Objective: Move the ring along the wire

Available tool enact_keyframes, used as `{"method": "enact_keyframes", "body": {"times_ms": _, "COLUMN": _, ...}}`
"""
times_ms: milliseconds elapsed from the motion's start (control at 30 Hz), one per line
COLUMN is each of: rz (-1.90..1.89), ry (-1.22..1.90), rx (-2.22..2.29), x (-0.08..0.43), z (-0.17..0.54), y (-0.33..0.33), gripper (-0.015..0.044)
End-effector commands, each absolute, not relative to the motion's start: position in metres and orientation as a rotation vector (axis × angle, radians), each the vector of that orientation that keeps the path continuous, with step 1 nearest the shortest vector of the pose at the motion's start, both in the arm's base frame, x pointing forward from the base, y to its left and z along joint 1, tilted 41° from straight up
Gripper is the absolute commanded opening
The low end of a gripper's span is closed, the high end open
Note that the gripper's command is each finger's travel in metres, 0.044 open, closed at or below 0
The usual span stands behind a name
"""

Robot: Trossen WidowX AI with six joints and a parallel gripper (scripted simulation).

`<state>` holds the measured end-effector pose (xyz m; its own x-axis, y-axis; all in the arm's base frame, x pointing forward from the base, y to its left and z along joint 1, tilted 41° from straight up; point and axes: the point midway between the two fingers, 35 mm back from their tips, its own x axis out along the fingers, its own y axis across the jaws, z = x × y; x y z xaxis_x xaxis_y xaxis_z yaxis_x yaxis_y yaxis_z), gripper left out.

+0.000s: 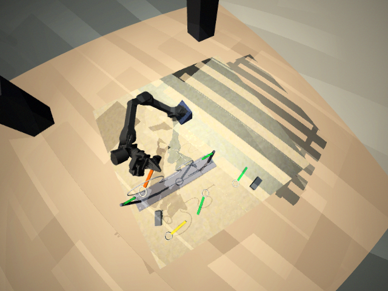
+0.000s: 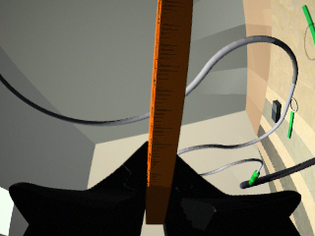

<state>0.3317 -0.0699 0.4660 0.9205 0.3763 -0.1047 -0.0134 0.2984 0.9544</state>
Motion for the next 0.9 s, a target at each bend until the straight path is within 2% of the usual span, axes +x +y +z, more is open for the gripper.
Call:
{"method": "enact_keyframes", "body": {"times_ms": 0, "rz": 0.261, "ry": 0.298, "rx": 1.305, "x": 0.335, "z": 0.478, "y": -0.064, "gripper": -0.015}}
{"method": "enact_keyframes", "body": {"times_ms": 867, "rz": 0.272, "ry": 0.261, "rx": 1.447, "x": 0.337, "z": 0.519, "y": -0.06, "gripper": -0.015}}
